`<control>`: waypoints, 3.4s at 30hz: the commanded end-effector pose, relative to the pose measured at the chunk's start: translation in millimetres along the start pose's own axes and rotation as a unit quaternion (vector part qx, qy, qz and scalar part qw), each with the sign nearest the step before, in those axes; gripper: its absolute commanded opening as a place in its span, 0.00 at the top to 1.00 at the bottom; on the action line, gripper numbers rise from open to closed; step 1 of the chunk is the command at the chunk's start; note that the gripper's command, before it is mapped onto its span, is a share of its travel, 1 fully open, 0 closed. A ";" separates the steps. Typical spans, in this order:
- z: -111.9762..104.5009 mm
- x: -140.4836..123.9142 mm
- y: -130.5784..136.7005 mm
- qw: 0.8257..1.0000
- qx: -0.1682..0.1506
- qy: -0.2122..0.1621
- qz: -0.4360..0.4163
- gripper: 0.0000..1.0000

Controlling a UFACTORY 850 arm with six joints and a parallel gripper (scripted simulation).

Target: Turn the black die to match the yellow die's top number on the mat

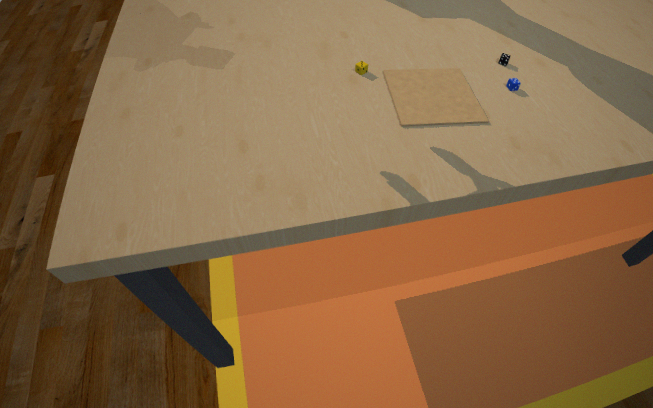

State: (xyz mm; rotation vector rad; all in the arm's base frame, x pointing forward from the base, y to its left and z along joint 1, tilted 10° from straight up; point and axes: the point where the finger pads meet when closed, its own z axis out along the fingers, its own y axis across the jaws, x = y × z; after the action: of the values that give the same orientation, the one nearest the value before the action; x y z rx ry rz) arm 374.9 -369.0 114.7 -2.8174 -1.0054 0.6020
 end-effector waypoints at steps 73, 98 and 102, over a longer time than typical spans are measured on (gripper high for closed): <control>64.6 211.7 -83.4 0.921 -0.198 0.038 -0.334 0.00; 148.0 229.6 -54.1 0.921 -0.198 0.038 -0.334 0.00; 155.8 231.2 -51.4 0.921 -0.198 0.038 -0.334 0.00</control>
State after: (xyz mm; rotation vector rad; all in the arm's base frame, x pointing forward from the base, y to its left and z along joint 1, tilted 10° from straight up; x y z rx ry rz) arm 445.1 -189.8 -88.4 -2.4524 -2.1018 0.2364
